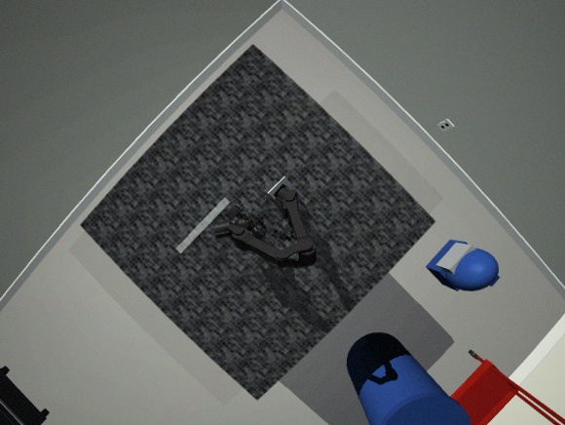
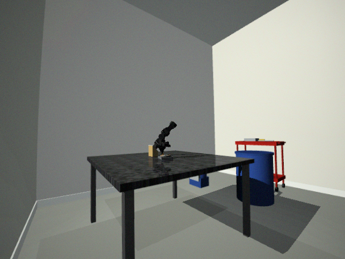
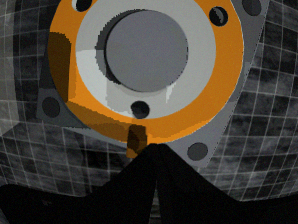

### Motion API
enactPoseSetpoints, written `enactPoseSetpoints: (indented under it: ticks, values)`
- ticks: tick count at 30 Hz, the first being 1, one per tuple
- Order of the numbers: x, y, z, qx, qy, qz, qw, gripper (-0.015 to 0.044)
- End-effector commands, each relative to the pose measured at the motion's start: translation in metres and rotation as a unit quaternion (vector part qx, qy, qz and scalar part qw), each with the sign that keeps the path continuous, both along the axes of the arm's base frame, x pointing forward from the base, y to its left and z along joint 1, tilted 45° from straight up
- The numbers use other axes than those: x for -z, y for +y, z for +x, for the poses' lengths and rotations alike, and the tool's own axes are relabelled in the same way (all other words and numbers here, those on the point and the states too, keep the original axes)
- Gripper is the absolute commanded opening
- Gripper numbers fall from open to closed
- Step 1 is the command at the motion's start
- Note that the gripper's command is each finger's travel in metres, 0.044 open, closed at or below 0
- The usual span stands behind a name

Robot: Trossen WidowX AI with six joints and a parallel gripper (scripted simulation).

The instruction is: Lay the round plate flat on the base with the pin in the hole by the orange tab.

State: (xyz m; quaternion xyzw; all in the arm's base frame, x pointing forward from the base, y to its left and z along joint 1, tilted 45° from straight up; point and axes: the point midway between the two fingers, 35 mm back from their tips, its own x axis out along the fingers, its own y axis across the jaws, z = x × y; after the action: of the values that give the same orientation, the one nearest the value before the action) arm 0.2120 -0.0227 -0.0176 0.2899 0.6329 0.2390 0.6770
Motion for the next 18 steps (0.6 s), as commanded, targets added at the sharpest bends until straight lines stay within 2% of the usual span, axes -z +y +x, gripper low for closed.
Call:
enactPoseSetpoints:
  ticks: [1,18]
  values:
    - [-0.003,0.006,-0.002,0.0,0.003,0.006,1.0,0.0]
    - [-0.017,0.021,0.002,0.0,0.003,0.006,1.0,0.0]
